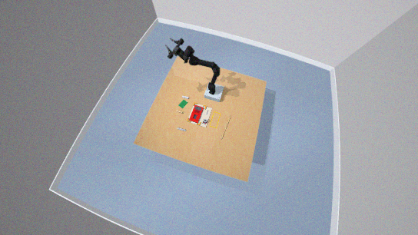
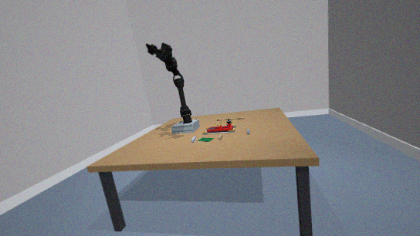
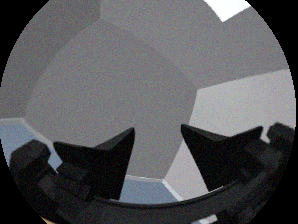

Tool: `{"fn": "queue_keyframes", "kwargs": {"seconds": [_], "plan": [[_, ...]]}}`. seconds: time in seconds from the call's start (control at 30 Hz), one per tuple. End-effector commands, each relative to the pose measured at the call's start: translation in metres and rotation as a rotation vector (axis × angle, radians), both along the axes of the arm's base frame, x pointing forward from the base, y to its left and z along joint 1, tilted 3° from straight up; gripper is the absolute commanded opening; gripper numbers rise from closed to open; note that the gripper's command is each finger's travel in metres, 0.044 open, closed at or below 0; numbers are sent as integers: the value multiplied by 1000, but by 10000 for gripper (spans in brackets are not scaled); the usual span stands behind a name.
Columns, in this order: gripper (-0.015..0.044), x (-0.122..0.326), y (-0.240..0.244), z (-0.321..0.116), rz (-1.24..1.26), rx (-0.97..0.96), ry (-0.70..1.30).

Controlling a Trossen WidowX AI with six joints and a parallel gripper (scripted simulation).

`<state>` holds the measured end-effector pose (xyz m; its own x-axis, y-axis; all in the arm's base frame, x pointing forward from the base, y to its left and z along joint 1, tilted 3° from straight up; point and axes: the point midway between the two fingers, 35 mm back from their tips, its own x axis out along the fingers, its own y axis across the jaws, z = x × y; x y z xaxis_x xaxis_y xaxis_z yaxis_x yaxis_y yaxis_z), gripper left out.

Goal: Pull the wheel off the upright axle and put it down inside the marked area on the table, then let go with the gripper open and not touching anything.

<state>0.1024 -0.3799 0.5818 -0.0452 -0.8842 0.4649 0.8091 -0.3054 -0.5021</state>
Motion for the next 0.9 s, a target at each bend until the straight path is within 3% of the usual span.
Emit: {"fn": "queue_keyframes", "kwargs": {"seconds": [0.0, 0.47, 0.87], "plan": [[300, 34, -7, -21, 121, 72, -45], [300, 139, -5, -89, 440, 334, -170], [300, 217, 26, -143, 643, 530, -222]]}}
